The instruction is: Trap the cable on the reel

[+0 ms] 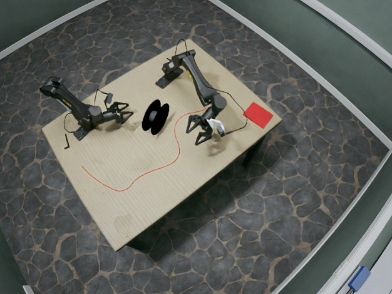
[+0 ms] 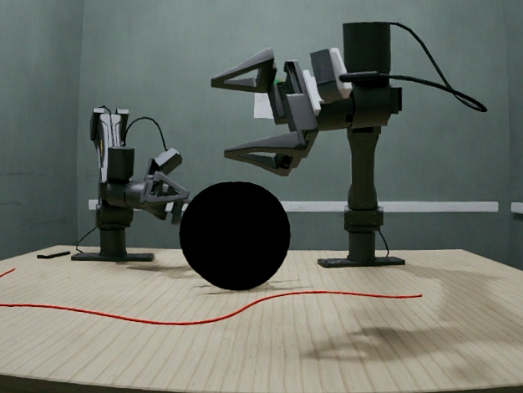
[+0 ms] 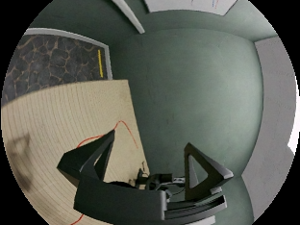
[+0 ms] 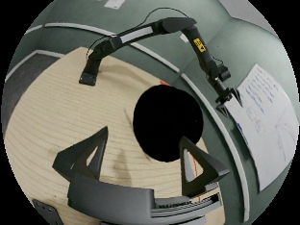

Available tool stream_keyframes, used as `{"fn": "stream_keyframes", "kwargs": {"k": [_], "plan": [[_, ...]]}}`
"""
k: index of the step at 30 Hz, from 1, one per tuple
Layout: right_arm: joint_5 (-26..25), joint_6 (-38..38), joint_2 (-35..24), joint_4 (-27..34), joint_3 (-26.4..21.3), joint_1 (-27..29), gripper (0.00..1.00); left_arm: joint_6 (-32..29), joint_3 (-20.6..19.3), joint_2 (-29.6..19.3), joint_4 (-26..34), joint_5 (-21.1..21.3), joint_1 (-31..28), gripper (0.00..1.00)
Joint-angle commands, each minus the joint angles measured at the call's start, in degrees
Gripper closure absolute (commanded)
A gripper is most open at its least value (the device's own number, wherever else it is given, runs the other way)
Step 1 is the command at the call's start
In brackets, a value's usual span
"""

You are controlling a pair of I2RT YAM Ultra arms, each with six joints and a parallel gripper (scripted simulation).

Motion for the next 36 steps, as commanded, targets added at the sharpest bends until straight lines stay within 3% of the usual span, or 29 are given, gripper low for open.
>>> {"fn": "stream_keyframes", "kwargs": {"k": [1,17,18,19,36], "plan": [[-0.1,0.2,-0.3,-0.2,0.6,0.0,0.0,0.4,0.6,-0.8,-0.2,0.2,0.0,0.0],[-0.1,0.2,-0.3,-0.2,0.6,0.0,0.0,0.4,0.6,-0.8,-0.2,0.2,0.0,0.0],[-0.2,0.0,-0.7,-1.2,4.0,-0.3,0.0,0.0,-2.0,1.3,-0.8,-0.1,0.0,0.0],[0.0,0.0,-0.6,-0.5,3.5,-0.2,0.0,0.0,-0.4,1.2,-0.6,-0.1,0.0,0.0],[0.5,0.4,0.0,-1.1,4.5,-0.1,0.0,0.5,-0.1,-1.4,-0.8,-0.5,0.0,0.0]]}}
